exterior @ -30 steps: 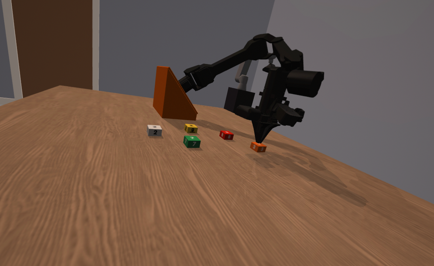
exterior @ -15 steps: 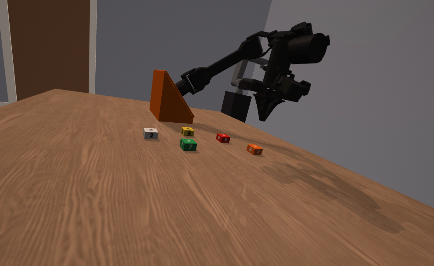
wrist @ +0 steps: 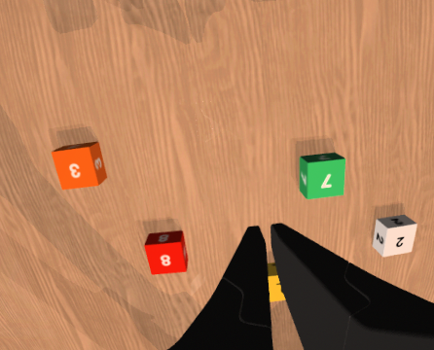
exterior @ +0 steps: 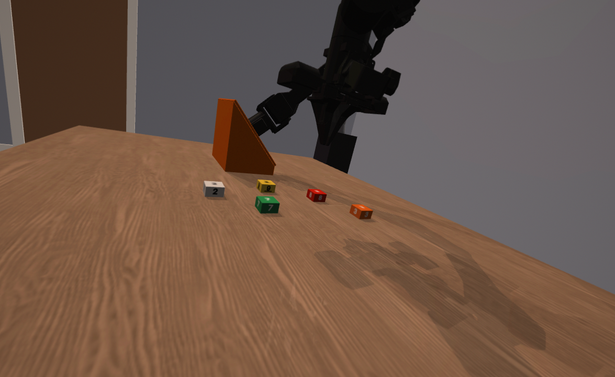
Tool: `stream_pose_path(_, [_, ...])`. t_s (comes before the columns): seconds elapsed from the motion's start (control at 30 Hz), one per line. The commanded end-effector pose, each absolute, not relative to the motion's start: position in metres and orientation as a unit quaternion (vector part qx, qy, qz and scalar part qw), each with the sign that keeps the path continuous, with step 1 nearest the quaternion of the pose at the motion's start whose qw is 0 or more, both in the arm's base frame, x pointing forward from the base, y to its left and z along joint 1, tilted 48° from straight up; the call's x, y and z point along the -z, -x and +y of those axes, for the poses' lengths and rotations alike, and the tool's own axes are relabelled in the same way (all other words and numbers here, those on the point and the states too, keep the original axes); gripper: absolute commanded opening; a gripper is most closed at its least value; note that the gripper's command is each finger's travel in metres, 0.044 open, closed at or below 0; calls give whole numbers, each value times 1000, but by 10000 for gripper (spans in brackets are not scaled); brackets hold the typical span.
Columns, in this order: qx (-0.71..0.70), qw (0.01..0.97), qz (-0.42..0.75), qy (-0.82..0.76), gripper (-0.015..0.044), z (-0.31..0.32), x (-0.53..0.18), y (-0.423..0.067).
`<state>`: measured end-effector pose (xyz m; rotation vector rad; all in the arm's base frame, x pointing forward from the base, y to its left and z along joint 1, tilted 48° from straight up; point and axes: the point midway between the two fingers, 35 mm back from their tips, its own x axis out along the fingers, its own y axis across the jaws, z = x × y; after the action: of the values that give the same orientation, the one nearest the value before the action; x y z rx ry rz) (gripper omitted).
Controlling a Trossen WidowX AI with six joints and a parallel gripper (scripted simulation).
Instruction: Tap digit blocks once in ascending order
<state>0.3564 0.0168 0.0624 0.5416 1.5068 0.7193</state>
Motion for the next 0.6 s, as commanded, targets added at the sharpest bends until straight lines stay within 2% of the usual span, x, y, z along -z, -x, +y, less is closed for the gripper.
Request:
stream_pose_path(0.0, [-318,632,664,-242,20,-27,-10,-342])
stream_pose_path(0.27, [-321,631,664,-243,20,-37,4,-337])
stream_pose_path(0.43, [-321,631,663,-243,20,13,51,-332])
stream_pose_path(0.57, [-322,630,663,-244,20,21,57,-330])
